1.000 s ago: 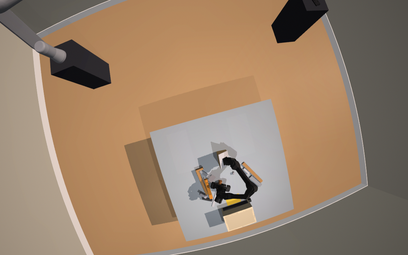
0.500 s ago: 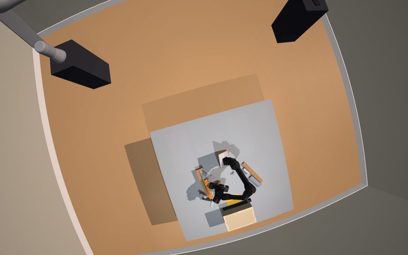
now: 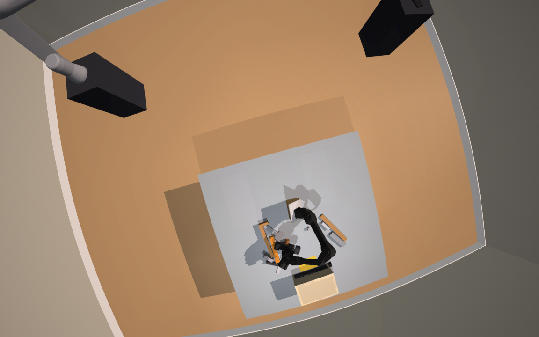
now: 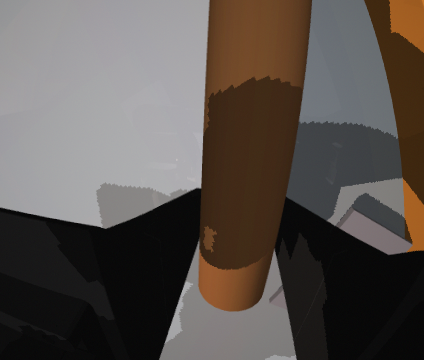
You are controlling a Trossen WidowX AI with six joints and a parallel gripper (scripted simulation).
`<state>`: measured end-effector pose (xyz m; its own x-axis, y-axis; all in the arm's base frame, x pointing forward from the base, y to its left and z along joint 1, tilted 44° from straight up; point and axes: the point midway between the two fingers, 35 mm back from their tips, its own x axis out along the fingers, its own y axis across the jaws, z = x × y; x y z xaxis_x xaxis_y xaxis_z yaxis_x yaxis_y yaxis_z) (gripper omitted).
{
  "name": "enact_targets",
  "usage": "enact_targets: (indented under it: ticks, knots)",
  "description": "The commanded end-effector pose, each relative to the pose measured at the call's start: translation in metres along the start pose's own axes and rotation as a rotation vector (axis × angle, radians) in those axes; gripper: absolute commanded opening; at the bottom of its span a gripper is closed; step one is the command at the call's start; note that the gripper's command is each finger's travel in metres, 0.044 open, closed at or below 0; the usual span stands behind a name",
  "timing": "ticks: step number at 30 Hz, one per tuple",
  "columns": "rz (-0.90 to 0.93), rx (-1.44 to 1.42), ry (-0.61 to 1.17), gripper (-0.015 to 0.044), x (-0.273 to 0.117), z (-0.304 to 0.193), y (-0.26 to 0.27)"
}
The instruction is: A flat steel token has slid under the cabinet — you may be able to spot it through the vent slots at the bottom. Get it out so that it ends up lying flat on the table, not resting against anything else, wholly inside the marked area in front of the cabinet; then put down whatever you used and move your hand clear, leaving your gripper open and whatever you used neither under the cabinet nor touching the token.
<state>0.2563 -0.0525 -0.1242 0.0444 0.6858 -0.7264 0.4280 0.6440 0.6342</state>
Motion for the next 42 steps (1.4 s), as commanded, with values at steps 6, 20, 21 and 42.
enact_targets:
  ticks: [6, 20, 21, 42]
  knots:
    - [-0.010, 0.002, -0.003, 0.0000, -0.002, 0.005, -0.009]
    - [-0.010, 0.002, -0.004, 0.0000, -0.002, 0.008, -0.014]
    - [-0.010, 0.002, -0.004, 0.0000, -0.002, 0.008, -0.015]
    - [-0.011, 0.002, -0.004, 0.0000, -0.002, 0.012, -0.021]
